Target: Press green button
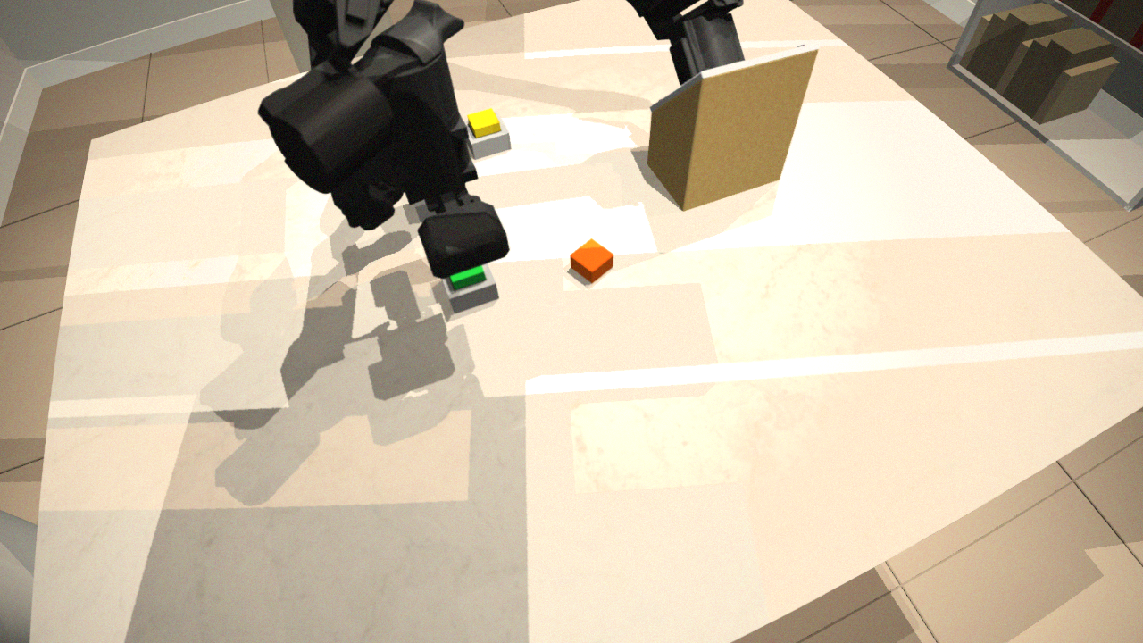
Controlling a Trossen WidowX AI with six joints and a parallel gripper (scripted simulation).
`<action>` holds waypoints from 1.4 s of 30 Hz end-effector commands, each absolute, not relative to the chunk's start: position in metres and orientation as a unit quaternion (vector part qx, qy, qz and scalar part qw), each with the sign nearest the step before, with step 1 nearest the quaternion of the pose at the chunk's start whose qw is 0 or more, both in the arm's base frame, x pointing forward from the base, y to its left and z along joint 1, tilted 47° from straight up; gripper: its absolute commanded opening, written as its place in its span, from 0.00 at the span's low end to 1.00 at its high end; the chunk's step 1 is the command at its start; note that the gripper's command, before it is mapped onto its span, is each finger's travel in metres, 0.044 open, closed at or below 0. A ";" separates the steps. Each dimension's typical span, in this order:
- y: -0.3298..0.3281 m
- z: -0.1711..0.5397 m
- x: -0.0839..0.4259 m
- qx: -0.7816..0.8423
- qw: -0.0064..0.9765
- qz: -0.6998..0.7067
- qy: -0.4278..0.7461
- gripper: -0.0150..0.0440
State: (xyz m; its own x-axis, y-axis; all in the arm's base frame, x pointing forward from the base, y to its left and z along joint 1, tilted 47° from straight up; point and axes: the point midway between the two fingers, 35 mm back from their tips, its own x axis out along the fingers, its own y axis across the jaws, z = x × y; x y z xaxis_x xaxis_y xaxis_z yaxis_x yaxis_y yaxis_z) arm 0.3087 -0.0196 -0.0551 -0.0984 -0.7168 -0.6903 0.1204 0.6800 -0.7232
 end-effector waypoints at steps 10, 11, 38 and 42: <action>-0.019 -0.055 0.309 -0.229 0.635 -0.328 0.660 0.29; -0.020 -0.056 0.309 -0.229 0.635 -0.328 0.660 0.29; -0.044 -0.079 0.306 -0.230 0.635 -0.329 0.660 0.29; -0.044 -0.079 0.306 -0.230 0.635 -0.329 0.660 0.29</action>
State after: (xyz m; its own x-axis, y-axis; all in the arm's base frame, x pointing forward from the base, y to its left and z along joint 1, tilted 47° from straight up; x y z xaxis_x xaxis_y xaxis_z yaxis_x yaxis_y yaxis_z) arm 0.3091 -0.0427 -0.0777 -0.0814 -0.7181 -0.6912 0.1236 0.6809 -0.7219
